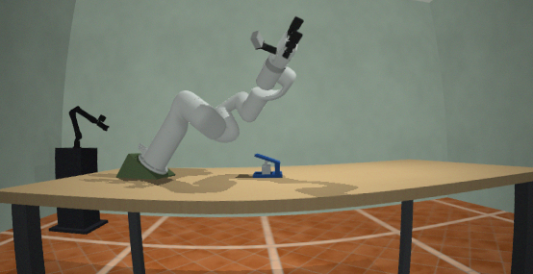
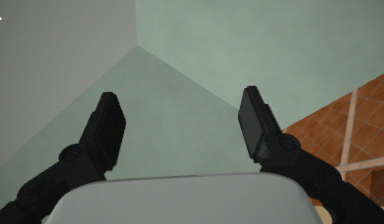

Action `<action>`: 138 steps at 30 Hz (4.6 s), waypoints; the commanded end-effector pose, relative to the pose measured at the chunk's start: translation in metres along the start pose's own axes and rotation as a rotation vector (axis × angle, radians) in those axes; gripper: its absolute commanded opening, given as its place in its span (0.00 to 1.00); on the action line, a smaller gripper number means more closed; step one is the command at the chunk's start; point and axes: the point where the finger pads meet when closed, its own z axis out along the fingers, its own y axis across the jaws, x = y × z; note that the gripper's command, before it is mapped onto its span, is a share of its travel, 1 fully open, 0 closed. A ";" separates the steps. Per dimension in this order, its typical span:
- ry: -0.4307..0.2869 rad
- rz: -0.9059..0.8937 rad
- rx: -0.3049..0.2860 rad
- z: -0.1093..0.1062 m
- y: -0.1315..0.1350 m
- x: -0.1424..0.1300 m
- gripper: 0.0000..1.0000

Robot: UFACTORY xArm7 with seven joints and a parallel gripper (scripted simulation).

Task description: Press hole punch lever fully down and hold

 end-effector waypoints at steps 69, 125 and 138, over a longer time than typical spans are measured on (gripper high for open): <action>-1.067 -0.358 -0.851 -0.161 0.133 -0.033 1.00; -1.831 -0.799 -0.698 -0.286 0.157 -0.049 1.00; -1.907 -0.852 -0.651 -0.298 0.157 -0.048 1.00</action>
